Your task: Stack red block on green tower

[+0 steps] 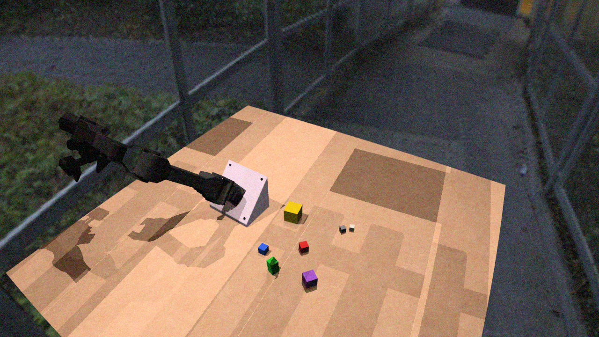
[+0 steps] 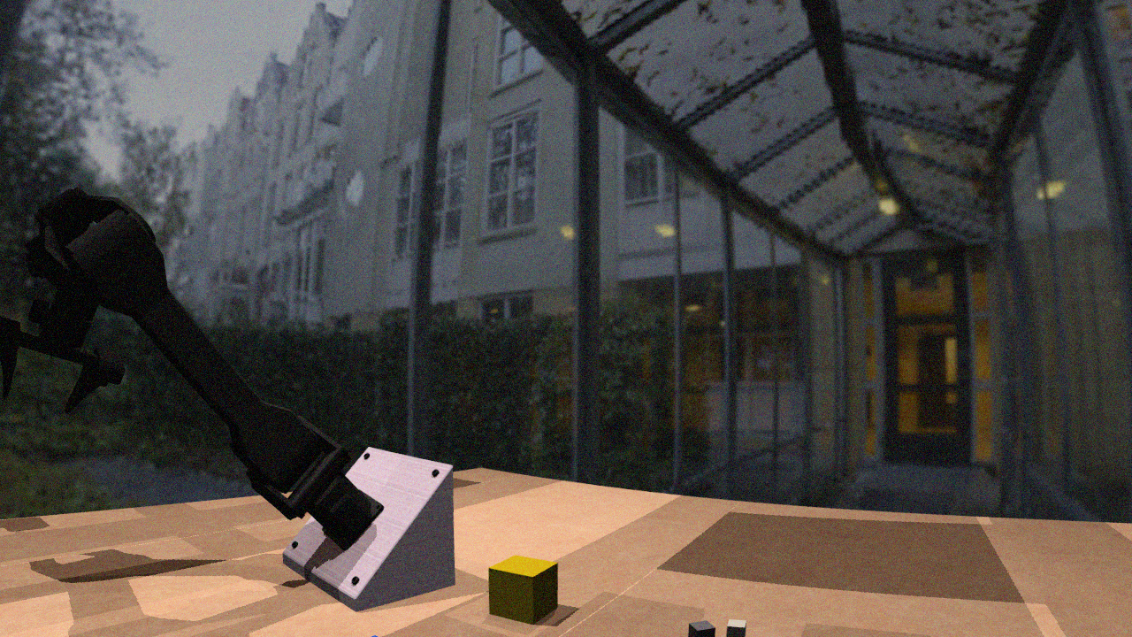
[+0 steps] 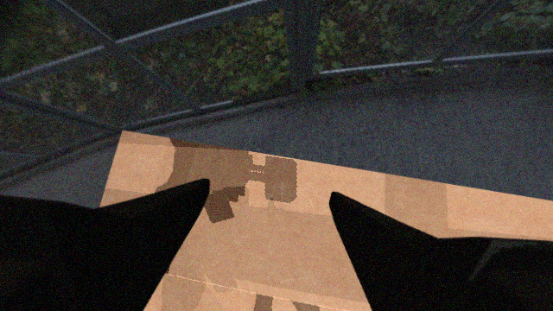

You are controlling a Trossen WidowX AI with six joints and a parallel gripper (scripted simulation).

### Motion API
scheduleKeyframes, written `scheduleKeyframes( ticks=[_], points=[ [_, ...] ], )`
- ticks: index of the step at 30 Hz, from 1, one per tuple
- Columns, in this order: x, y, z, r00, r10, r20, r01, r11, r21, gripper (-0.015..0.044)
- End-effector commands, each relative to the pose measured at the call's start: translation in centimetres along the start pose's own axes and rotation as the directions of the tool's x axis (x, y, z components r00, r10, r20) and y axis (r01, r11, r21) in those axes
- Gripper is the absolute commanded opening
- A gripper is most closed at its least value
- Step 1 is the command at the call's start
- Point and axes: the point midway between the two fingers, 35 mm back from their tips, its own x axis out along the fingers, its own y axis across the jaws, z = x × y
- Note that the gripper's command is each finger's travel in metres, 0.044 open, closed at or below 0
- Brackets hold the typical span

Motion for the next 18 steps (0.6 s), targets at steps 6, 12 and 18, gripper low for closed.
scheduleKeyframes(
  ticks=[6,12,18],
  points=[
    [1.6,1.6,-1.2,1.000,0.002,-0.030,-0.004,0.998,-0.061,0.0440],
    [4.4,4.9,-4.0,0.996,0.010,-0.084,-0.026,0.983,-0.181,0.0440],
    [6.6,8.2,-7.2,0.991,0.025,-0.133,-0.063,0.954,-0.293,0.0440]
  ],
)
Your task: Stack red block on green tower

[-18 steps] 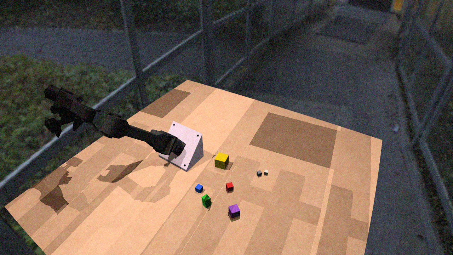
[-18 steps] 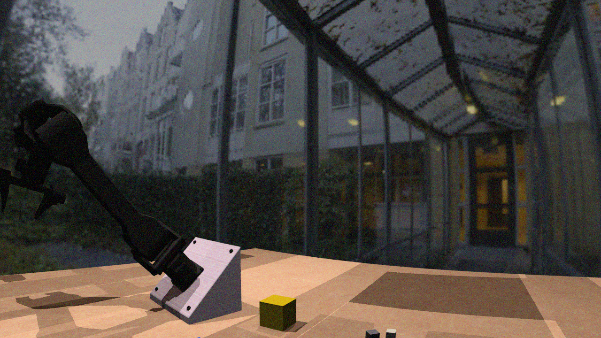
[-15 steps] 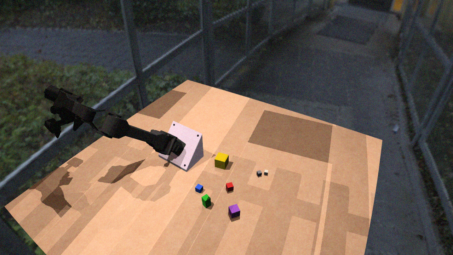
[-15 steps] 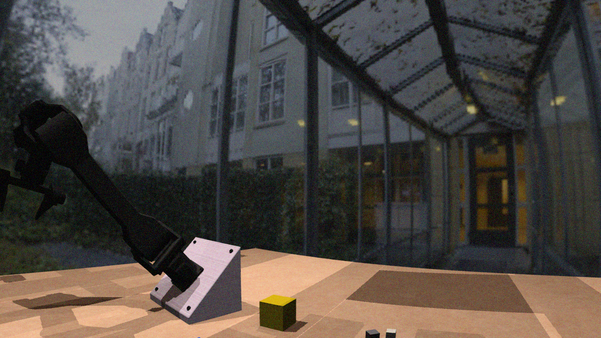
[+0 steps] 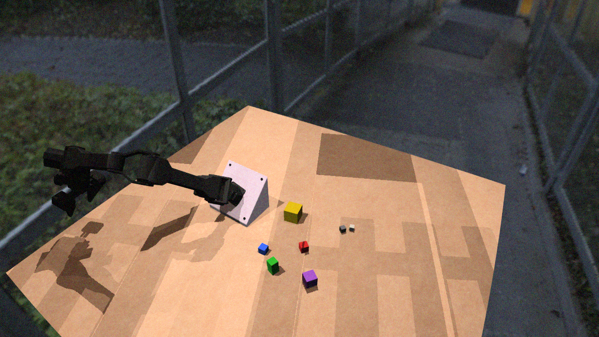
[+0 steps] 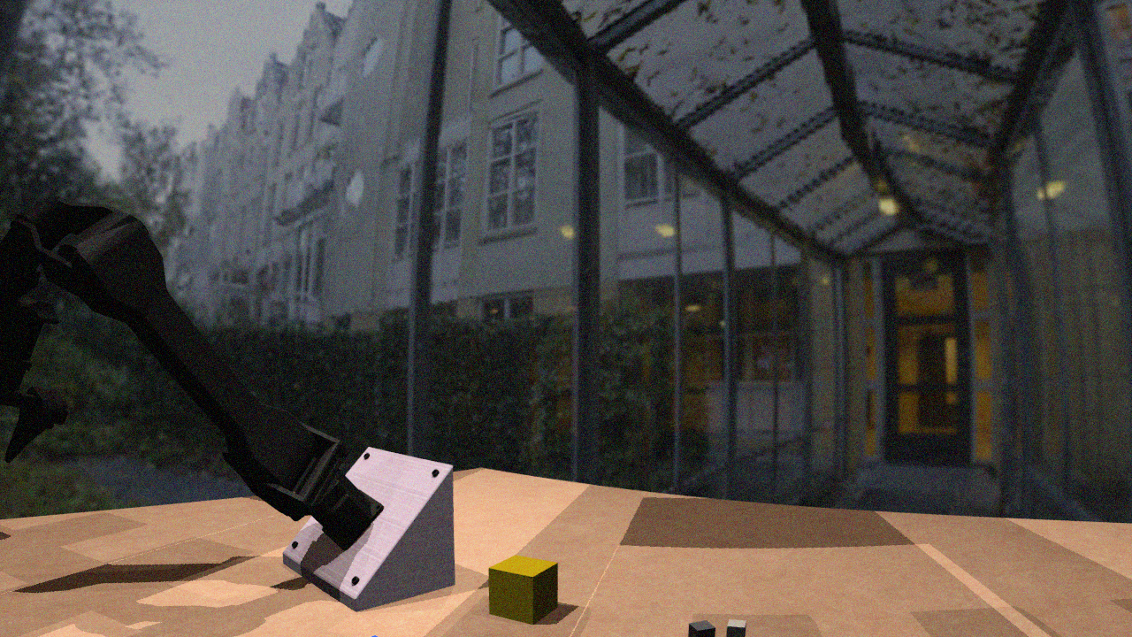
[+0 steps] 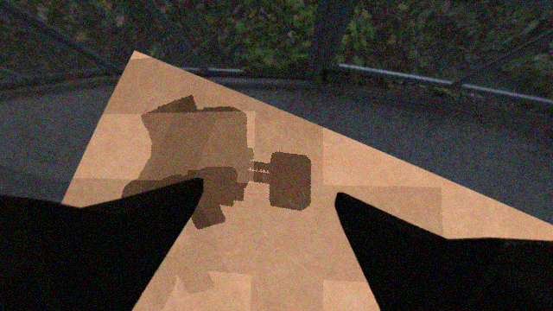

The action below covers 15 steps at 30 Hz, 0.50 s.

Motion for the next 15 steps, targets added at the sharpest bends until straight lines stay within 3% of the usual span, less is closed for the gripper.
scheduleKeyframes(
  ticks=[1,15],
  points=[
    [1.2,2.4,-1.3,1.000,0.016,-0.017,-0.017,0.997,-0.081,0.0440],
    [5.1,11.7,-7.8,0.989,0.105,-0.104,-0.134,0.936,-0.327,0.0440]
  ],
)
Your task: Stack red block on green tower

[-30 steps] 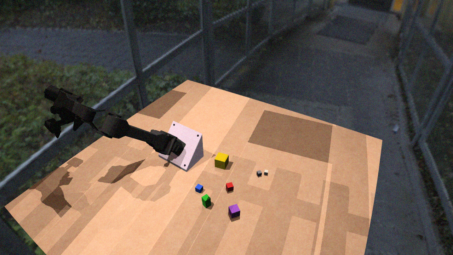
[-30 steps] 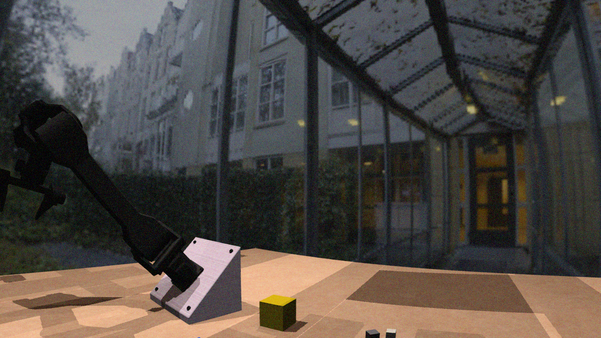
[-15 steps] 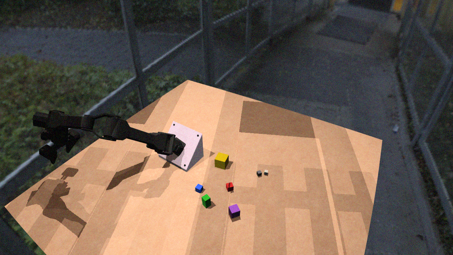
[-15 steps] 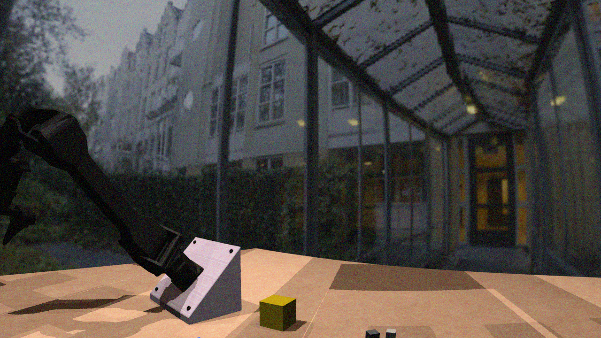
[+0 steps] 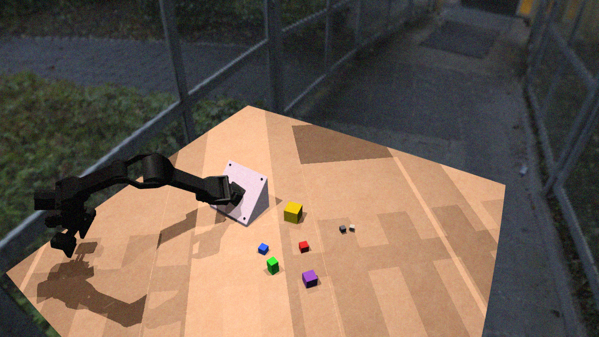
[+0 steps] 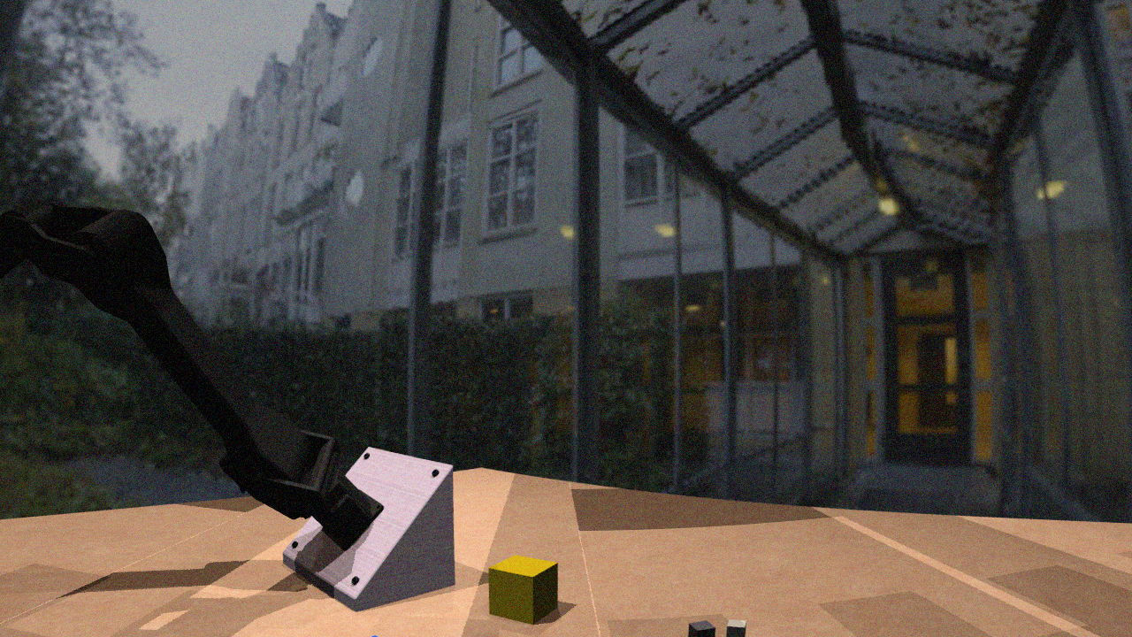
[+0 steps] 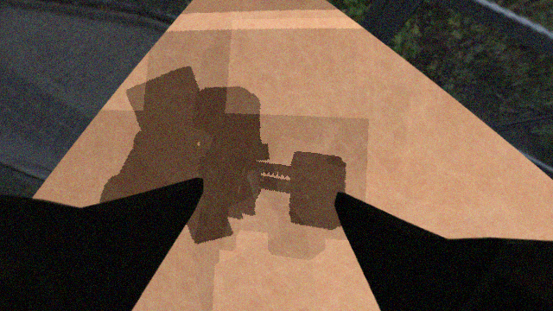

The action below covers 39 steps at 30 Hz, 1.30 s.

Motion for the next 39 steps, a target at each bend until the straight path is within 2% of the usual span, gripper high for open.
scheduleKeyframes(
  ticks=[1,19,39],
  points=[
    [0.7,2.9,-1.0,0.999,0.032,-0.005,-0.032,0.997,-0.074,0.0440],
    [2.7,16.3,-8.4,0.972,0.224,-0.077,-0.237,0.915,-0.326,0.0440],
    [0.2,27.7,-20.4,0.887,0.403,-0.225,-0.462,0.761,-0.455,0.0440]
  ],
)
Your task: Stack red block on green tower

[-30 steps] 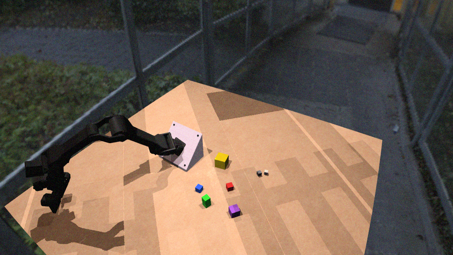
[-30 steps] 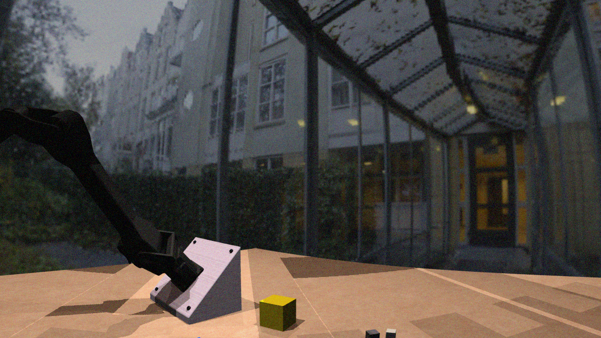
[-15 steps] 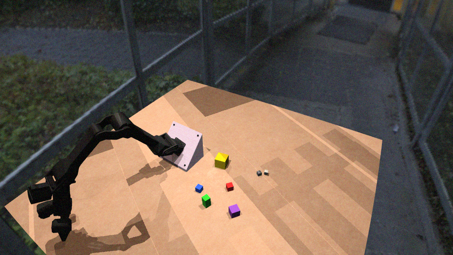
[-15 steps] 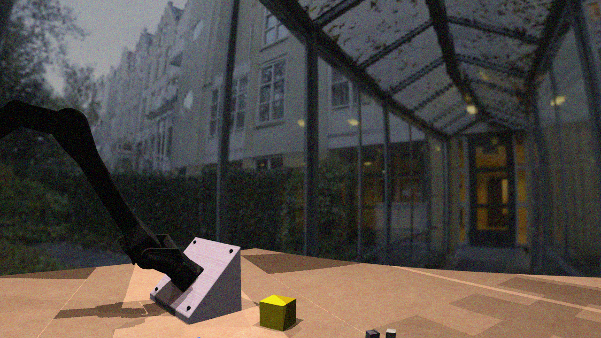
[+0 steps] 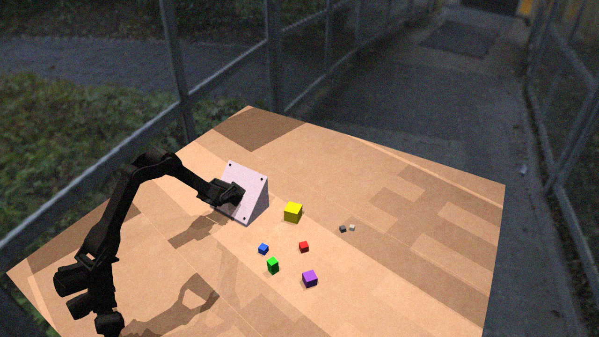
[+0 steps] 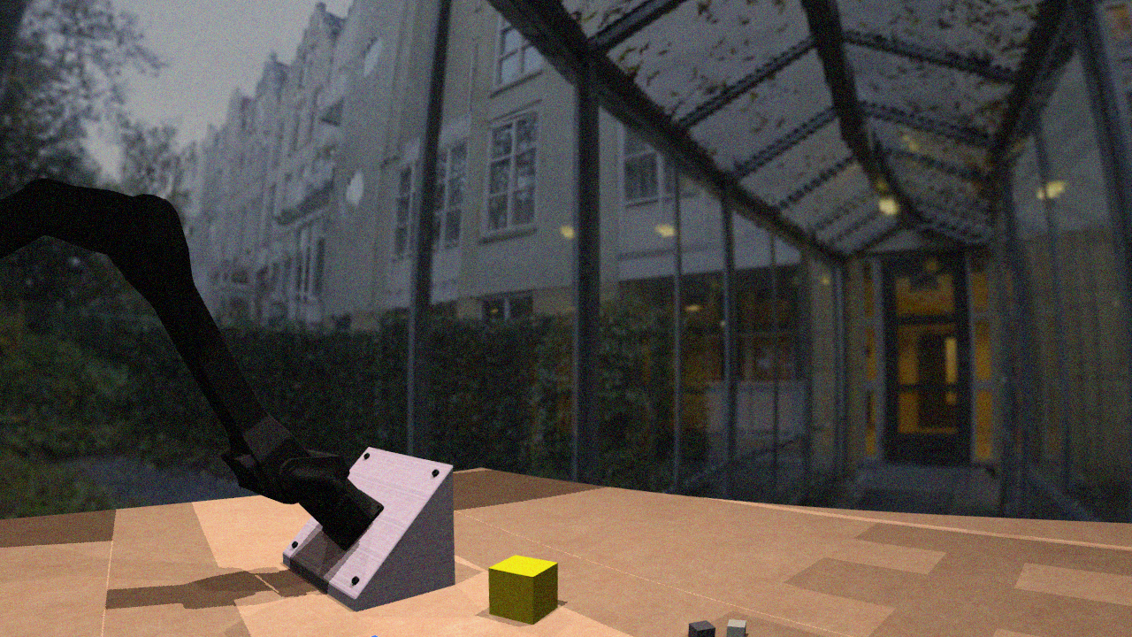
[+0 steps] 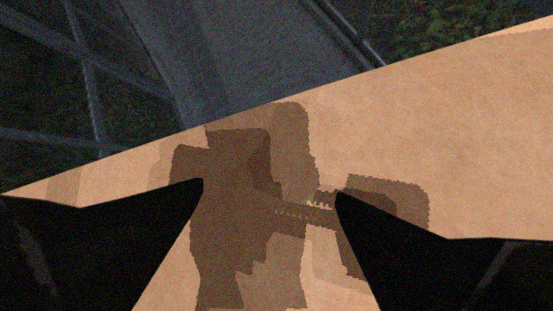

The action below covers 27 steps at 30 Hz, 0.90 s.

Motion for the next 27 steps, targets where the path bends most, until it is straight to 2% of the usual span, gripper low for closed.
scheduleKeyframes(
  ticks=[1,16,27],
  points=[
    [0.3,2.6,-1.5,0.999,0.036,-0.018,-0.036,0.999,-0.027,0.0440],
    [0.9,12.0,-10.2,0.976,0.144,-0.166,-0.166,0.978,-0.125,0.0440],
    [-0.2,18.2,-18.5,0.918,0.211,-0.337,-0.265,0.957,-0.122,0.0440]
  ],
)
